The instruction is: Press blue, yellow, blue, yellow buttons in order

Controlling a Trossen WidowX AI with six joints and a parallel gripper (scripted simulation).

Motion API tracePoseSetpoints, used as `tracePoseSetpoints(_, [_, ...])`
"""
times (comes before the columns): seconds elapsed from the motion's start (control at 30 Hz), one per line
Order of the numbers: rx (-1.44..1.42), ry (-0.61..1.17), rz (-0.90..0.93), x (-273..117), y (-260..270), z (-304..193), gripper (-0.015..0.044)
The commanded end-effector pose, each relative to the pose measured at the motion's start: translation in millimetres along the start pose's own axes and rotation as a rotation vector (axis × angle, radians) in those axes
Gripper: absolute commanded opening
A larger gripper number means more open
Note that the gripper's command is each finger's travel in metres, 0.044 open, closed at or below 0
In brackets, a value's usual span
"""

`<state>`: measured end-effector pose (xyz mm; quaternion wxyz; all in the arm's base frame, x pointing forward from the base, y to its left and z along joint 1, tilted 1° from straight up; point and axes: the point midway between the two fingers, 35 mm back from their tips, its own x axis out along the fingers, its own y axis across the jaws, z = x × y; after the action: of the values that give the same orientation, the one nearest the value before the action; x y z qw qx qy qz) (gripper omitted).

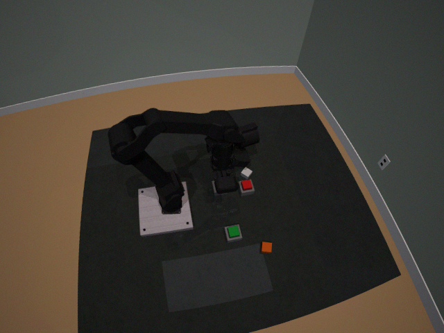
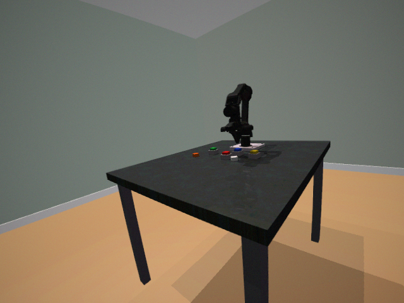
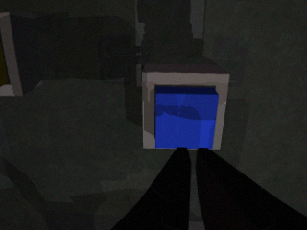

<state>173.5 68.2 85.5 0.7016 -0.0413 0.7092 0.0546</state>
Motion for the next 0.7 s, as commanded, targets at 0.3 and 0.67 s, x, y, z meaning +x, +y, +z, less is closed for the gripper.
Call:
tracePoseSetpoints(0.3, [-0.004, -0.007, -0.001, 20, 0, 1, 0.002])
tracePoseSetpoints(0.67, [-0.004, -0.007, -0.001, 38, -1, 1, 0.002])
